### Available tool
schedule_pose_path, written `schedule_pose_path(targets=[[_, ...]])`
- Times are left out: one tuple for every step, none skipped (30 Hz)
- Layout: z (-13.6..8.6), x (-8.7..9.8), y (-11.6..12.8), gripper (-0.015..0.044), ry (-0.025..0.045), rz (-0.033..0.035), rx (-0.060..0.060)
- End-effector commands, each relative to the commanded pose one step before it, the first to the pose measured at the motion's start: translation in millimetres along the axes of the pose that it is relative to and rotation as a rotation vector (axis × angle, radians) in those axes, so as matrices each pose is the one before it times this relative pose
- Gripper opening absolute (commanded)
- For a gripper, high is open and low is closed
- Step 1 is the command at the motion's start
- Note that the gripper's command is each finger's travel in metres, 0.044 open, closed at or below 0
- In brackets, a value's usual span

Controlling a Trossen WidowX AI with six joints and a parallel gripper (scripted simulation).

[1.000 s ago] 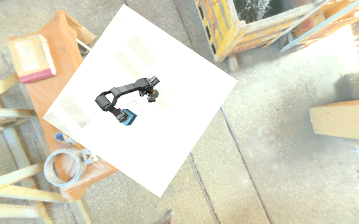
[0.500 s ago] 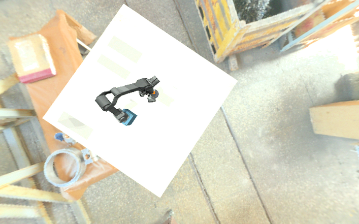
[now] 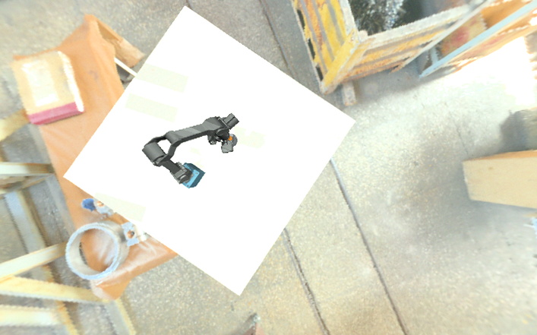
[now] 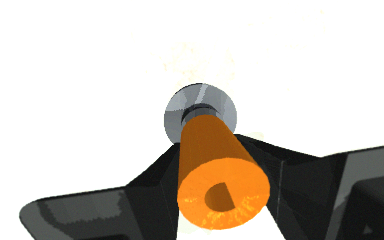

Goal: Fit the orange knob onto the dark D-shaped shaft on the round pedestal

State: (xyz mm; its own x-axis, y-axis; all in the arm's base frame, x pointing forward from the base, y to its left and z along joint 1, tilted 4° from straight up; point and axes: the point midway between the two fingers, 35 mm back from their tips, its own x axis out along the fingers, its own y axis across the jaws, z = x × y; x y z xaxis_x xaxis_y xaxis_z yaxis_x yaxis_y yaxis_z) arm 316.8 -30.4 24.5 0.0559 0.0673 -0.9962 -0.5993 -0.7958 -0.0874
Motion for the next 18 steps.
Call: schedule_pose_path(targets=[[-3.02, -1.95, -2.09, 0.0000, 0.00716, -0.00286, -0.0124], [-0.02, 0.41, -0.03, 0.0000, 0.00000, 0.00000, 0.0000], [0.09, 1.15, 0.06, 0.0000, -0.00002, 0.00000, 0.0000], [0.38, 0.95, 0.29, 0.0000, -0.00004, 0.00002, 0.0000], [0.15, 0.21, 0.11, 0.0000, -0.00001, 0.00001, 0.0000], [-0.05, 0.32, -0.03, 0.0000, 0.00000, 0.00000, 0.0000], [-0.01, 0.33, 0.00, 0.0000, 0.00000, 0.00000, 0.0000], [0.04, 0.30, 0.03, 0.0000, -0.00001, 0.00000, 0.0000], [0.05, 0.26, 0.04, 0.0000, -0.00001, 0.00000, 0.0000], [0.17, 0.29, 0.12, 0.0000, -0.00002, 0.00001, 0.0000], [0.33, 0.31, 0.23, 0.0000, -0.00003, 0.00002, 0.0000], [0.41, 0.35, 0.28, 0.0000, -0.00004, 0.00002, 0.0000], [0.49, 0.40, 0.33, 0.0000, -0.00004, 0.00003, 0.0000], [0.59, 0.47, 0.40, 0.0000, -0.00005, 0.00003, 0.0000], [0.00, 0.56, 0.00, 0.0000, 0.00000, 0.00000, 0.0000], [0.00, -0.42, 0.00, 0.0000, 0.00000, 0.00000, 0.0000], [0.00, 0.00, 0.00, 0.0000, 0.00000, 0.00000, 0.0000], [0.00, 0.00, 0.00, 0.0000, 0.00000, 0.00000, 0.0000]])
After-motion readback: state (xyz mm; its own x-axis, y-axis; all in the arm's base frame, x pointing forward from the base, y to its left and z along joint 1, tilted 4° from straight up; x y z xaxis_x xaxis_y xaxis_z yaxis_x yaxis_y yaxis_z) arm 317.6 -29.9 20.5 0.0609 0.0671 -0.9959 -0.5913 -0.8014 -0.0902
